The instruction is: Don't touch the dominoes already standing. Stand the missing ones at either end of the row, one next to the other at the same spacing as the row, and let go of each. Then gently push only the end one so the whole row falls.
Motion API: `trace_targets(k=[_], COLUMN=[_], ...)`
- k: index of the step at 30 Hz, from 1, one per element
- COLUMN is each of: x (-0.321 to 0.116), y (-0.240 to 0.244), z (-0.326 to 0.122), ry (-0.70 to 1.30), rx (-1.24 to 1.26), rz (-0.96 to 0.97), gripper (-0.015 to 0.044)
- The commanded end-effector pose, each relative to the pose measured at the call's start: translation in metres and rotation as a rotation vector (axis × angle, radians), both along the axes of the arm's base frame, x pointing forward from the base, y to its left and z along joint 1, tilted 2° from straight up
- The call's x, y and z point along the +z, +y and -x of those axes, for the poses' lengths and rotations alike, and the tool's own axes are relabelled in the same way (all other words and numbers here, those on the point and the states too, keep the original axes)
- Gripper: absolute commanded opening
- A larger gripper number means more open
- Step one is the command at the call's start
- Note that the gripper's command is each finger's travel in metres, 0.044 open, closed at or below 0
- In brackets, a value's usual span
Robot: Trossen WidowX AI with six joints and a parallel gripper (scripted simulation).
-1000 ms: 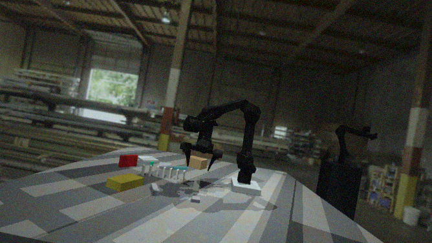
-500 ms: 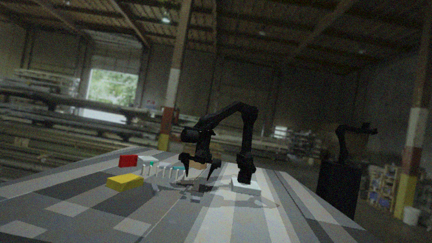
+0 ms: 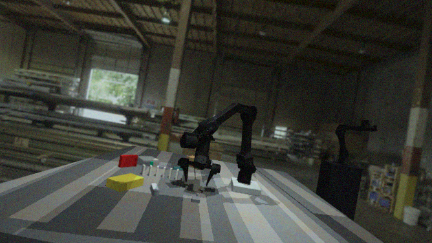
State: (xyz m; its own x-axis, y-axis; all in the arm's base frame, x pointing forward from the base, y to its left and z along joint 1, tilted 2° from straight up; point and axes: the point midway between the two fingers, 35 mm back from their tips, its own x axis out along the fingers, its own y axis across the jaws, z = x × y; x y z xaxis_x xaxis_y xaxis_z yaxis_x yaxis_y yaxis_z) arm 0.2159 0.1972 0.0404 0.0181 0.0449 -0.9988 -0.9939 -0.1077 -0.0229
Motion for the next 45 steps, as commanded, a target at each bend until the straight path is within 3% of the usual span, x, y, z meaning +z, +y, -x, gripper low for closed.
trace_targets(k=[1,13,23,32,41,45], x=[-0.005,-0.005,-0.003,0.120,0.132,0.131], y=[-0.001,-0.001,-0.001,-0.004,-0.007,-0.026], z=[0.002,0.002,0.002,0.000,0.003,-0.012], ry=[0.008,0.008,0.008,0.004,0.004,0.016], rx=[0.003,0.003,0.003,0.001,0.000,-0.311], rz=[0.002,0.002,0.002,0.003,0.004,0.000], gripper=[0.0414,0.0107,0.0107,0.0107,0.0107,0.0107])
